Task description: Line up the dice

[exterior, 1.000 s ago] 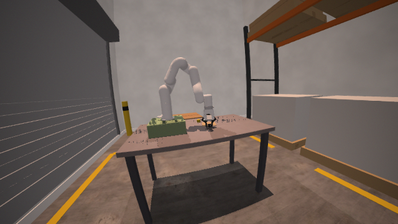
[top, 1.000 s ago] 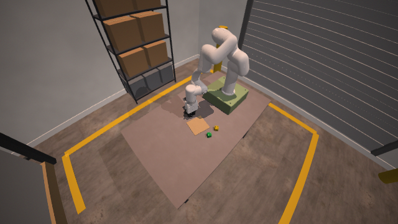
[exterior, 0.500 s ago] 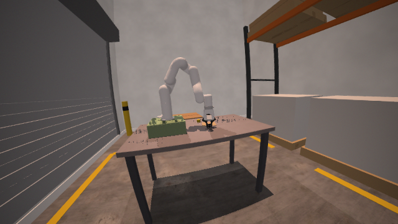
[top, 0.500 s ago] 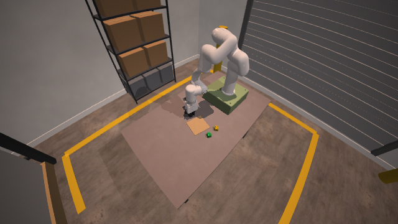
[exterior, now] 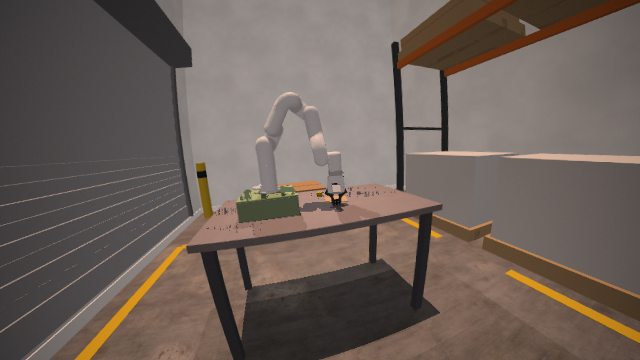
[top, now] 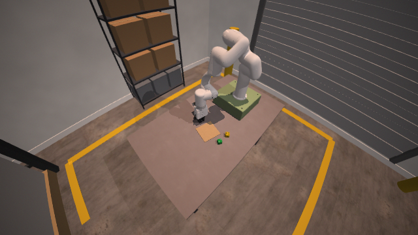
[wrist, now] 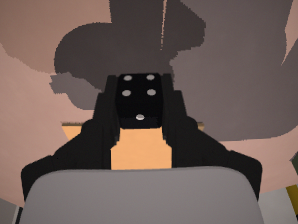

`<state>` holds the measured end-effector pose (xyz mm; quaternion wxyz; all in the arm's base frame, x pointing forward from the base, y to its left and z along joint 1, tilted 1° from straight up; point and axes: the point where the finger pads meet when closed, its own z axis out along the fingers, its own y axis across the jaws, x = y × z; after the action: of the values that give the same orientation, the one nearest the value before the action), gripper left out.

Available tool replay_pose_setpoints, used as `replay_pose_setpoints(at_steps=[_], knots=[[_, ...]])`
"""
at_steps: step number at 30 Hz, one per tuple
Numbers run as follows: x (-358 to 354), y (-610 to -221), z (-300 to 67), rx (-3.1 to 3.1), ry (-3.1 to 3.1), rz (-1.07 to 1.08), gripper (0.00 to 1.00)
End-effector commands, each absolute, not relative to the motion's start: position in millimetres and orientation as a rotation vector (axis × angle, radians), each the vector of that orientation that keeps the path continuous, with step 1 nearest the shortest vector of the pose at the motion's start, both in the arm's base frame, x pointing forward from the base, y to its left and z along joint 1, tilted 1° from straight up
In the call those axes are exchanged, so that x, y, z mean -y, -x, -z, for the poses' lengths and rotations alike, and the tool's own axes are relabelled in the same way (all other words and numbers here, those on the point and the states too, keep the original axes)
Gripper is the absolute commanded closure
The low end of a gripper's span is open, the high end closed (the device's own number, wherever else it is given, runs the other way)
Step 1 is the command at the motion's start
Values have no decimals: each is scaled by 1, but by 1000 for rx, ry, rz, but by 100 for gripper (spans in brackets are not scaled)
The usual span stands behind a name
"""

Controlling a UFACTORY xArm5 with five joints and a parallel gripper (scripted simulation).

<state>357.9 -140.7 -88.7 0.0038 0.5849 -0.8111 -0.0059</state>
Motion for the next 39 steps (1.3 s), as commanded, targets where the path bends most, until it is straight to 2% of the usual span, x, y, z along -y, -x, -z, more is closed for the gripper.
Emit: replay_pose_setpoints(at_steps=[1, 19, 26, 39], knots=[[141, -359, 88, 2543, -1834, 15, 73], [141, -359, 88, 2543, -1834, 15, 73], [141, -359, 74, 2543, -1834, 15, 73], [142, -360, -7, 2543, -1834, 15, 73]])
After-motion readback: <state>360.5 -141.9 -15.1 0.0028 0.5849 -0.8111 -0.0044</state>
